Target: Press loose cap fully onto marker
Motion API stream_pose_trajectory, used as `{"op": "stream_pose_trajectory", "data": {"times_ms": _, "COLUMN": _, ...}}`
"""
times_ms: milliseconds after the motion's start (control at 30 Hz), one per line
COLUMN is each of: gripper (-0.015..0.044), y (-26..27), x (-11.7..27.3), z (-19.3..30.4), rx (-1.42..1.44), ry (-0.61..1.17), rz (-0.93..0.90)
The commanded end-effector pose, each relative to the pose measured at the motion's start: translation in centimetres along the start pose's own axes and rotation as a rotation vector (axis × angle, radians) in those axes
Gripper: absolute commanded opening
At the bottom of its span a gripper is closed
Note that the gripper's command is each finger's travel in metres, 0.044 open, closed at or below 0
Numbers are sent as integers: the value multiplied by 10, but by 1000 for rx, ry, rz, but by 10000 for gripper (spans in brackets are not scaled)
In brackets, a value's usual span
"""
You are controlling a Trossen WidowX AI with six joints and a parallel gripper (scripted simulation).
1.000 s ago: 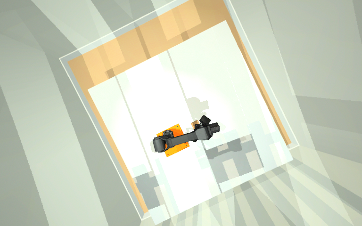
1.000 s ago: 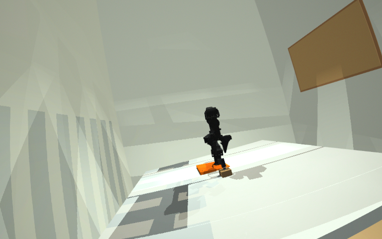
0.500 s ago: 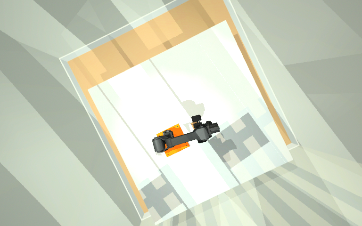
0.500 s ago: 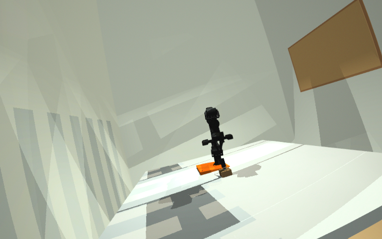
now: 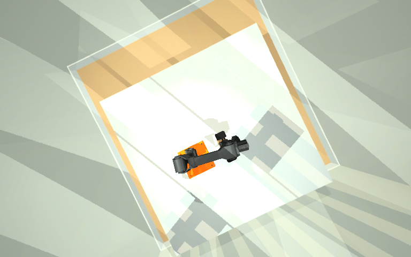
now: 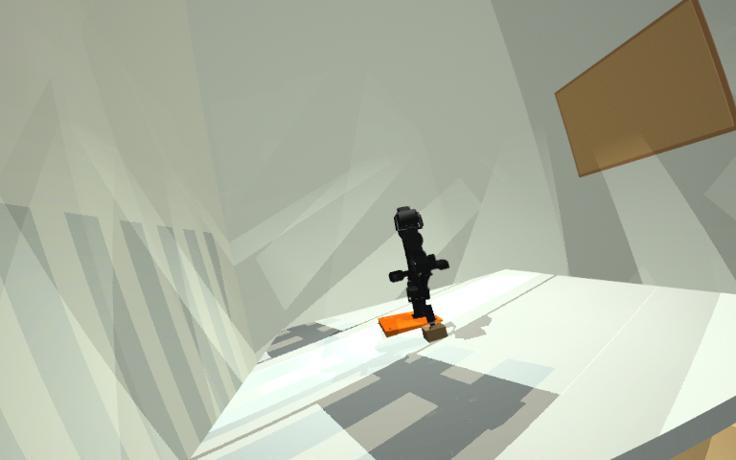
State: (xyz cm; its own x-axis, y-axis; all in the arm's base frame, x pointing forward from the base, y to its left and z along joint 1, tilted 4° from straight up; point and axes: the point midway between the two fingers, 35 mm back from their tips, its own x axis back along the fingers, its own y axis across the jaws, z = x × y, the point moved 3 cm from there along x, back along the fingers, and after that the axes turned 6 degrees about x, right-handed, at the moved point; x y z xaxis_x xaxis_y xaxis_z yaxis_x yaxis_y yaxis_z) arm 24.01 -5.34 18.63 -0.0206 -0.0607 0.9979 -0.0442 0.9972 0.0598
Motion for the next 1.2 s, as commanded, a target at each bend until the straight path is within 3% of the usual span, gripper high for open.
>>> {"op": "stream_pose_trajectory", "data": {"times_ms": 0, "gripper": 0, "y": 1, "x": -6, "z": 1, "rx": 7, "ry": 4, "rz": -5}}
{"op": "stream_pose_trajectory", "data": {"times_ms": 800, "gripper": 0, "y": 1, "x": -39, "z": 1, "rx": 7, "ry": 4, "rz": -5}}
{"op": "stream_pose_trajectory", "data": {"times_ms": 1167, "gripper": 0, "y": 0, "x": -26, "z": -3, "rx": 12, "ry": -12, "rz": -1}}
